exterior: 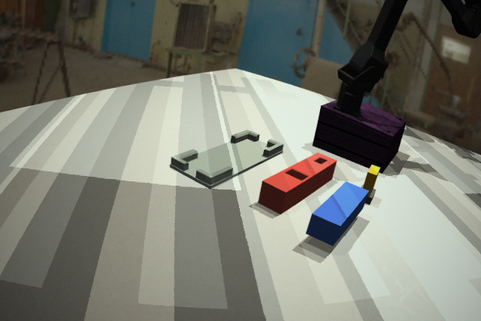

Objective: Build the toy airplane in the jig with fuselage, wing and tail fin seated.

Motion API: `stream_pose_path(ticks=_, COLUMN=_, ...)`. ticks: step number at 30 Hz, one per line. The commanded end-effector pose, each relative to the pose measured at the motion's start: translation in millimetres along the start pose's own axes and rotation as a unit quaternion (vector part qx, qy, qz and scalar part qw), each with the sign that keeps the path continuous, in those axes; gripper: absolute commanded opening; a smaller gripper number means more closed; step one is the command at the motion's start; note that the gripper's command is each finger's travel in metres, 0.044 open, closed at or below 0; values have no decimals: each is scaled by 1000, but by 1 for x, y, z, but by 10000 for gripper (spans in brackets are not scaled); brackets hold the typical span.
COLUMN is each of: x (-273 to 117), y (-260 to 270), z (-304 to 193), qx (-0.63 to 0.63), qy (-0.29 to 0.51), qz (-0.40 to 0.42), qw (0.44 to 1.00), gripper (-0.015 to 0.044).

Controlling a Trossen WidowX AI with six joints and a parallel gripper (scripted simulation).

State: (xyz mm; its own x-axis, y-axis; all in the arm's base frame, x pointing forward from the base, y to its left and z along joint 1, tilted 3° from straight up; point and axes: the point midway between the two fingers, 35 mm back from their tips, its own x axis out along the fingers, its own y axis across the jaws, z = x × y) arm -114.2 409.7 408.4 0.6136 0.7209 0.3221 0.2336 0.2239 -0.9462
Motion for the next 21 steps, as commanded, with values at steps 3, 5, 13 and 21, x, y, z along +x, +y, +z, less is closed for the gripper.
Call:
stream_pose_path(ticks=3, x=8, y=4, z=-3, qx=-2, qy=4, qz=-1, qw=1000, gripper=440)
stream_pose_path(ticks=5, x=31, y=15, z=-12, qx=-7, qy=13, qz=-3, qw=1000, gripper=440)
stream_pose_path(ticks=13, x=118, y=75, z=-79, qx=0, qy=62, qz=25, qw=998, gripper=440)
stream_pose_path(ticks=21, x=177, y=146, z=-175, qx=20, qy=112, qz=98, qw=989, gripper=440)
